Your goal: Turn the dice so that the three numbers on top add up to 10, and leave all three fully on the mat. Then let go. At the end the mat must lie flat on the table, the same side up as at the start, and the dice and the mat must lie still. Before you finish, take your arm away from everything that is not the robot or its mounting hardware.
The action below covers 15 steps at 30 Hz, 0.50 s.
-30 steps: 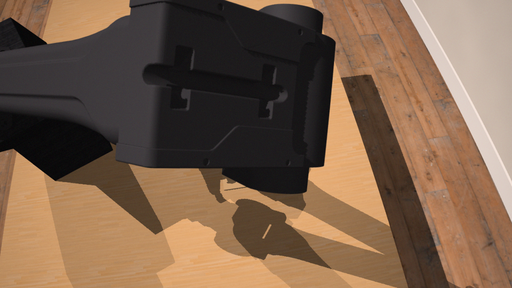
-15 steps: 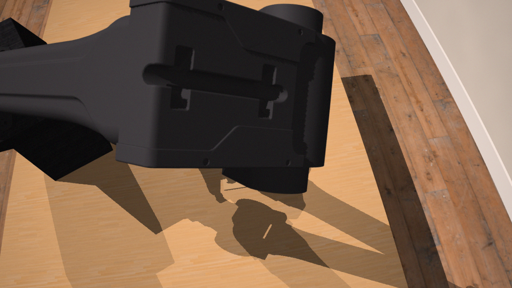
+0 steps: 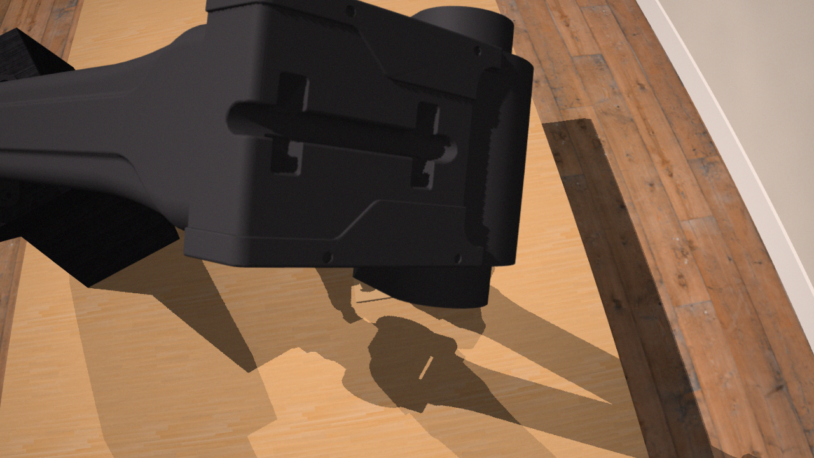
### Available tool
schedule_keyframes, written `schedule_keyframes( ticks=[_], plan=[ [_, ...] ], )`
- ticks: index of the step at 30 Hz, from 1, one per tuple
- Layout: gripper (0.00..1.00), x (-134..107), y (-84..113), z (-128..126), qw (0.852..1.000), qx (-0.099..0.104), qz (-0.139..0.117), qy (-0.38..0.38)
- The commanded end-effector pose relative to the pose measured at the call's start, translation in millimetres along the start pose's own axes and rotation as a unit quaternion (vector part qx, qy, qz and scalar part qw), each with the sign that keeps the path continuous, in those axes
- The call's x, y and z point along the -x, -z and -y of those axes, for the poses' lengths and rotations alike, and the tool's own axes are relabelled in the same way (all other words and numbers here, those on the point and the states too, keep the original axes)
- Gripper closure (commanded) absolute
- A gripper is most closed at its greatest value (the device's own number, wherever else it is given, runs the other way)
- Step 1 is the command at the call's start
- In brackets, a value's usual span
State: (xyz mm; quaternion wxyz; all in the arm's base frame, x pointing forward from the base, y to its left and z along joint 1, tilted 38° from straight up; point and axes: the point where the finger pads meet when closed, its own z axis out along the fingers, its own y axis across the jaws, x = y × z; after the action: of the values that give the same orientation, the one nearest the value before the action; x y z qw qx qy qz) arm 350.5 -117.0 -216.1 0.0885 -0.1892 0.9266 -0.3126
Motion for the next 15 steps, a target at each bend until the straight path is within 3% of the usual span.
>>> schedule_keyframes(
  ticks=[1, 15],
  plan=[
    [0.66, 16.4, 6.0, 3.6, 1.0, -0.003, 0.014, 0.007],
    [0.66, 18.5, 6.1, 4.5, 1.0, -0.004, 0.014, 0.003]
  ],
)
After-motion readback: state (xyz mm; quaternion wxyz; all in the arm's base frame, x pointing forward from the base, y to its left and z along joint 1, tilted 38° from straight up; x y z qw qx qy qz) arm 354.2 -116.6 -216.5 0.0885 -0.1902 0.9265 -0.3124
